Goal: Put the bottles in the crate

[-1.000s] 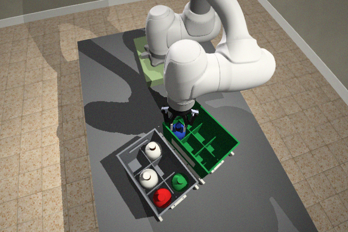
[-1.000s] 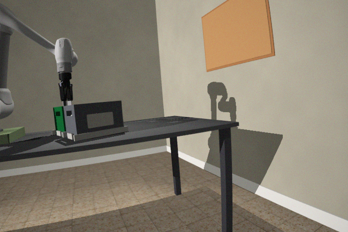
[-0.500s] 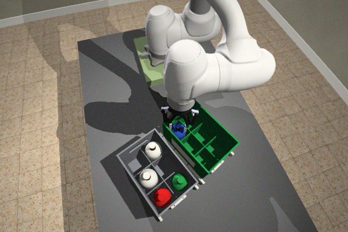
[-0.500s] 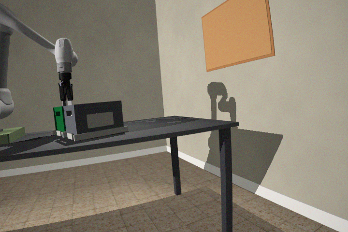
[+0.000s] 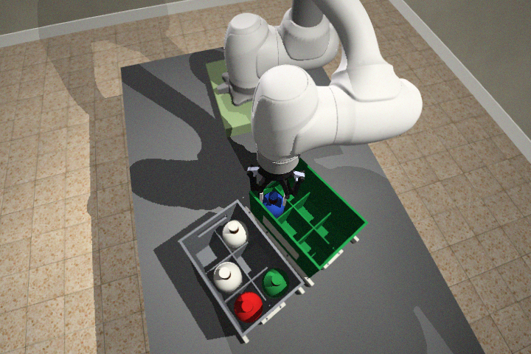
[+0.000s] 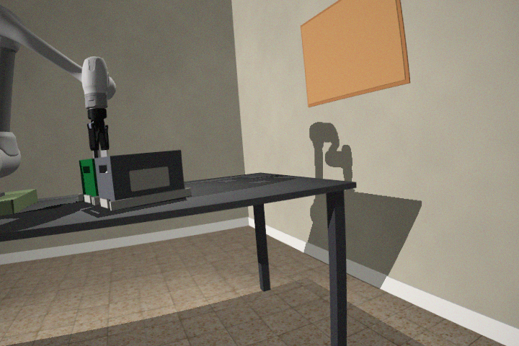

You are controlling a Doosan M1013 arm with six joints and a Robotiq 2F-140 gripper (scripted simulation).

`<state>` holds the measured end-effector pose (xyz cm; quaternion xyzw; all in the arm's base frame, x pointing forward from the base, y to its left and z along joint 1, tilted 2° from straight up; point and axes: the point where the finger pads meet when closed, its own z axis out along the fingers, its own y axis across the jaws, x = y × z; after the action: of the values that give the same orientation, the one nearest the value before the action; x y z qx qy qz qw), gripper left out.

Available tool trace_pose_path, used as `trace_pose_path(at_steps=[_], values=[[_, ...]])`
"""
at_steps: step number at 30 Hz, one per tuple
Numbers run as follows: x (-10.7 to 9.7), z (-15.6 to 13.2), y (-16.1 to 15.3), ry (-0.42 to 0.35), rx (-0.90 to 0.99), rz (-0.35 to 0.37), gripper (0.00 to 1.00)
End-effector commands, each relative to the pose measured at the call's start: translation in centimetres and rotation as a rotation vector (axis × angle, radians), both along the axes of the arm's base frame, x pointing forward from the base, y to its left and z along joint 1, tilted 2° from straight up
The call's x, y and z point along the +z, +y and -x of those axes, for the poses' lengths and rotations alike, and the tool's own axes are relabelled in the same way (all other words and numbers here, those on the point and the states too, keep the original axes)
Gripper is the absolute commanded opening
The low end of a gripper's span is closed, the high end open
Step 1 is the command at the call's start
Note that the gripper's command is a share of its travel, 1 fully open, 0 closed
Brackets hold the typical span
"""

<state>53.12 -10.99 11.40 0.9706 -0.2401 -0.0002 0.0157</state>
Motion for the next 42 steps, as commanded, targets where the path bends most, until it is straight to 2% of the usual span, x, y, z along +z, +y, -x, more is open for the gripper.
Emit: trace_pose_path(at_steps=[1,35,42], values=[[0.0,0.0,0.0,0.000,0.000,0.000,0.38],[0.0,0.0,0.0,0.000,0.000,0.000,0.38],[1.9,0.0,0.1,0.000,0.000,0.000,0.38]])
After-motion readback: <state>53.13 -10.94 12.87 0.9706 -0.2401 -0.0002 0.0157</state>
